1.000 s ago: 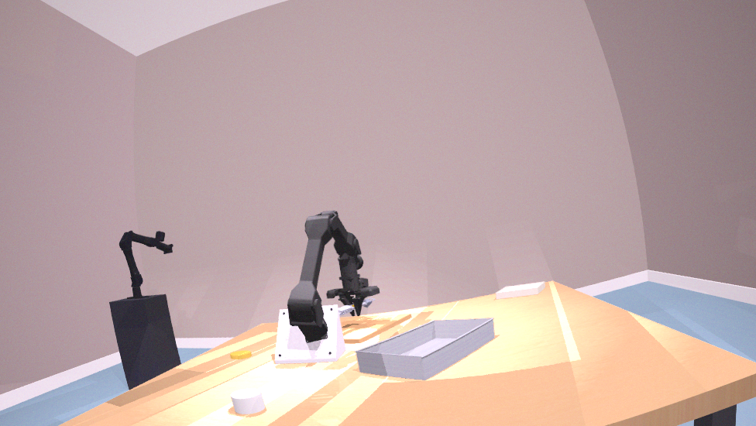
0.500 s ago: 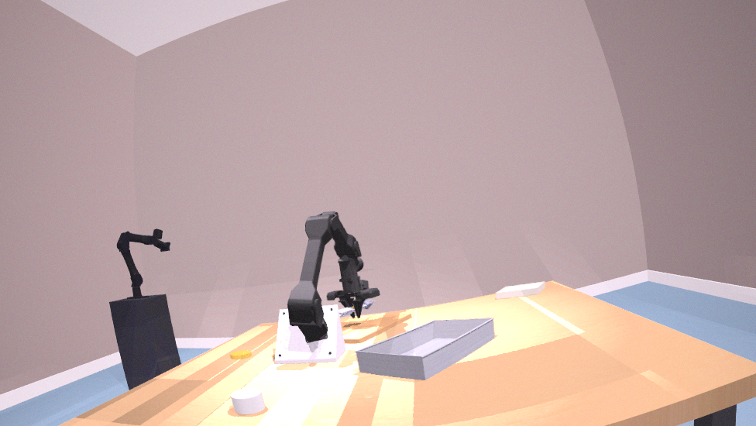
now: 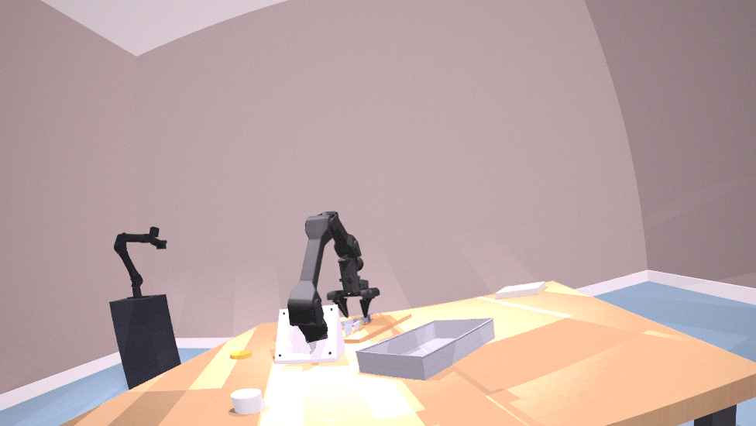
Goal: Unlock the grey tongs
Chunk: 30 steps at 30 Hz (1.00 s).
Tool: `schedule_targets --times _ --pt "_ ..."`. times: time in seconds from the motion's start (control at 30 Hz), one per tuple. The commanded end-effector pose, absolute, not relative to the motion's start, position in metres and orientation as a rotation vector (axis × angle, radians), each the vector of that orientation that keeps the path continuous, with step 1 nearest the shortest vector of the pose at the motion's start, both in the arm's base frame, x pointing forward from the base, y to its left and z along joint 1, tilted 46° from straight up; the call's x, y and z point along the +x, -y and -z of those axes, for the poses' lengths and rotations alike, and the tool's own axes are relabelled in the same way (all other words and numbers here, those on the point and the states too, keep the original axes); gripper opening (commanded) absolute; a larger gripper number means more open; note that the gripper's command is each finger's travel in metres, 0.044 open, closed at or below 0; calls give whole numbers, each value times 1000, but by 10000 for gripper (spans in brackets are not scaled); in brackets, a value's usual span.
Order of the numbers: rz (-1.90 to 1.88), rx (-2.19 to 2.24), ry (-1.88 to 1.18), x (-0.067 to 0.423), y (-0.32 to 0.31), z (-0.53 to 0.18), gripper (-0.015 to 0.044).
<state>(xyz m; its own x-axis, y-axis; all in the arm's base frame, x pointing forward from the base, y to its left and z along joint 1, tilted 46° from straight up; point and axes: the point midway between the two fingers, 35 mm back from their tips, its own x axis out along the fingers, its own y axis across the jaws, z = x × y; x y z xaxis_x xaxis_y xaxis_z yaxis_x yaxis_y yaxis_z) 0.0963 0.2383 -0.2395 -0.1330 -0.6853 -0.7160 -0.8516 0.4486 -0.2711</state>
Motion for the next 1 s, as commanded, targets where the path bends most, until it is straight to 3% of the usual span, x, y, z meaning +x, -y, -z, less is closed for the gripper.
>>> schedule_targets --times 0.0,0.23,0.6,0.97 --pt "-256 -1297 -1879 96 -238 239 440" --pt "-261 -1293 -1875 118 -246 224 440" --pt "-246 -1306 -1868 240 -247 119 440" --pt "-283 -1321 -1845 241 -268 96 440"
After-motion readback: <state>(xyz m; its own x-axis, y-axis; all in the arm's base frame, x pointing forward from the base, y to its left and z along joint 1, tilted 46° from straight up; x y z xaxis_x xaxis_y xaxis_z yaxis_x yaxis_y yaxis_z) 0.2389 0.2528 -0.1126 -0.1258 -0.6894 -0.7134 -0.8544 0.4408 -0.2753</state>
